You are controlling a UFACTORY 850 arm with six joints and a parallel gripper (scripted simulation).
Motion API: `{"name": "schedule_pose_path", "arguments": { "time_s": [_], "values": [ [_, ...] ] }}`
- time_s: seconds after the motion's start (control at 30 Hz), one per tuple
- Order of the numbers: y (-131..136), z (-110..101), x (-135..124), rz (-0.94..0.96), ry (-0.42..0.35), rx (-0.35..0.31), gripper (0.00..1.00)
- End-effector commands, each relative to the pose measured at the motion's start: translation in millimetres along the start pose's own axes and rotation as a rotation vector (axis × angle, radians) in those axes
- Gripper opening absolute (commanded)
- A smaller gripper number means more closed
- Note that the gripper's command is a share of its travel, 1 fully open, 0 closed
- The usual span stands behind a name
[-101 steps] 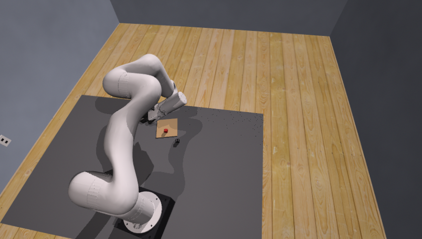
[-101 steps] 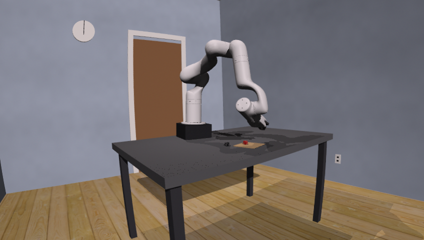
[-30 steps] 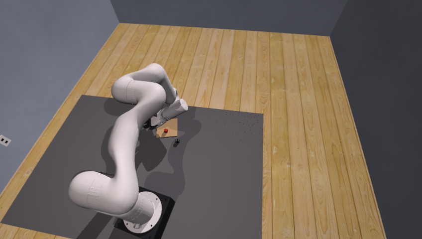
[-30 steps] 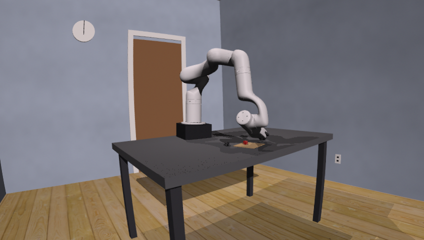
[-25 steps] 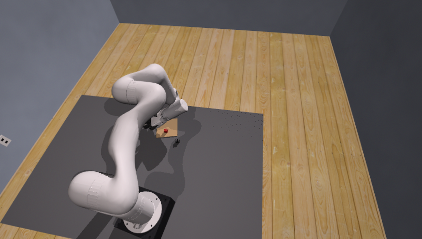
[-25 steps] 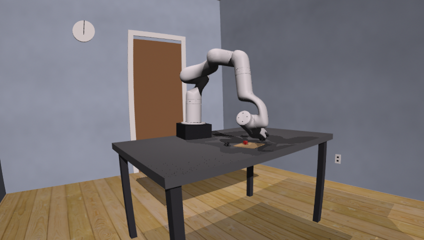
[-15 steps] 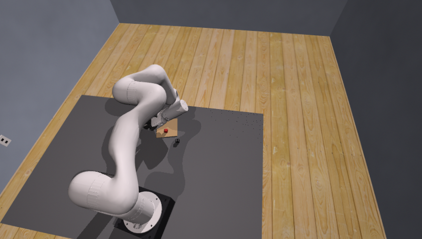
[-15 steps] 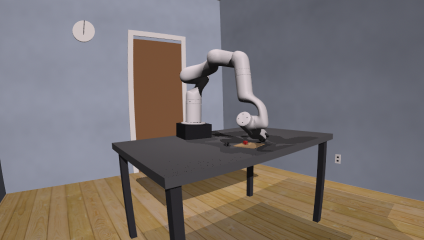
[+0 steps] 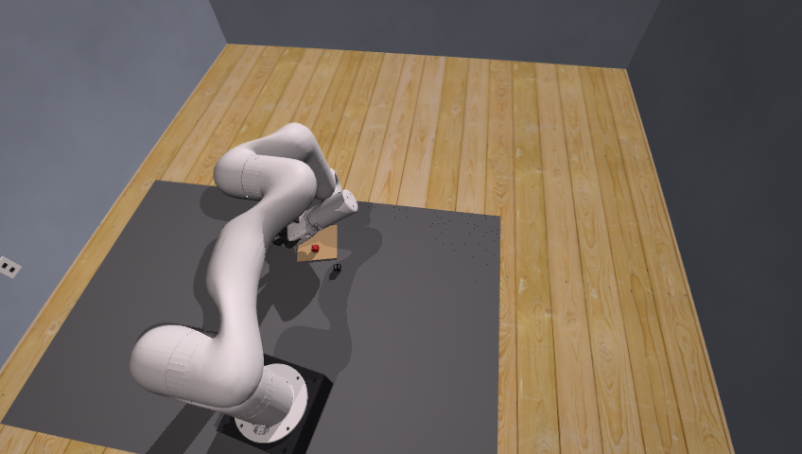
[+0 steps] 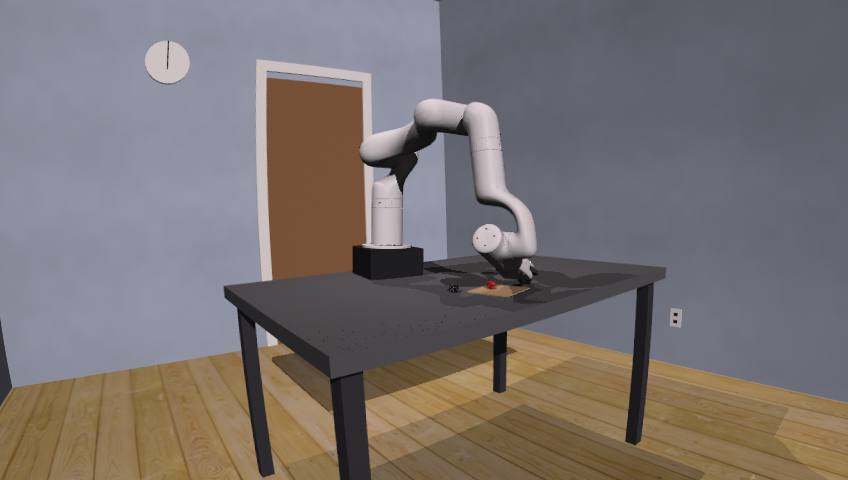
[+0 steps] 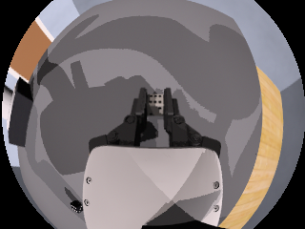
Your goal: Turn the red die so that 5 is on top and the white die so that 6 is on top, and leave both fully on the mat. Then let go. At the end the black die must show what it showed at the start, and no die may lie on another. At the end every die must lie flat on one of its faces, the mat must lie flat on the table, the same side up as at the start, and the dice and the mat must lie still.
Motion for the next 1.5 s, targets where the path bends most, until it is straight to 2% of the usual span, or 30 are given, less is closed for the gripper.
{"name": "schedule_pose_path", "arguments": {
  "time_s": [0.0, 0.77, 0.8, 0.87, 0.9, 1.03, 1.07, 1.23, 1.27, 1.47],
  "values": [
    [0.9, -0.6, 0.4, -0.002, 0.0, -0.001, 0.15],
    [0.9, -0.6, 0.4, -0.002, 0.0, -0.001, 0.15],
    [0.9, -0.6, 0.4, -0.002, 0.0, -0.001, 0.19],
    [0.9, -0.6, 0.4, -0.002, 0.0, -0.001, 0.19],
    [0.9, -0.6, 0.4, -0.002, 0.0, -0.001, 0.23],
    [0.9, -0.6, 0.4, -0.002, 0.0, -0.001, 0.23],
    [0.9, -0.6, 0.4, -0.002, 0.0, -0.001, 0.28],
    [0.9, -0.6, 0.4, -0.002, 0.0, -0.001, 0.32],
    [0.9, -0.6, 0.4, -0.002, 0.0, -0.001, 0.36],
    [0.9, -0.6, 0.4, -0.002, 0.0, -0.001, 0.36]
  ]
}}
Point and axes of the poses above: the point where the finger pads meet when closed, its own z axis out along the fingers, its own y axis across the jaws, x = y × z, the point moved 8 cm from there along -z, back along the fingers, and after that the axes turned 10 degrees about -z, right-handed, at the moved point
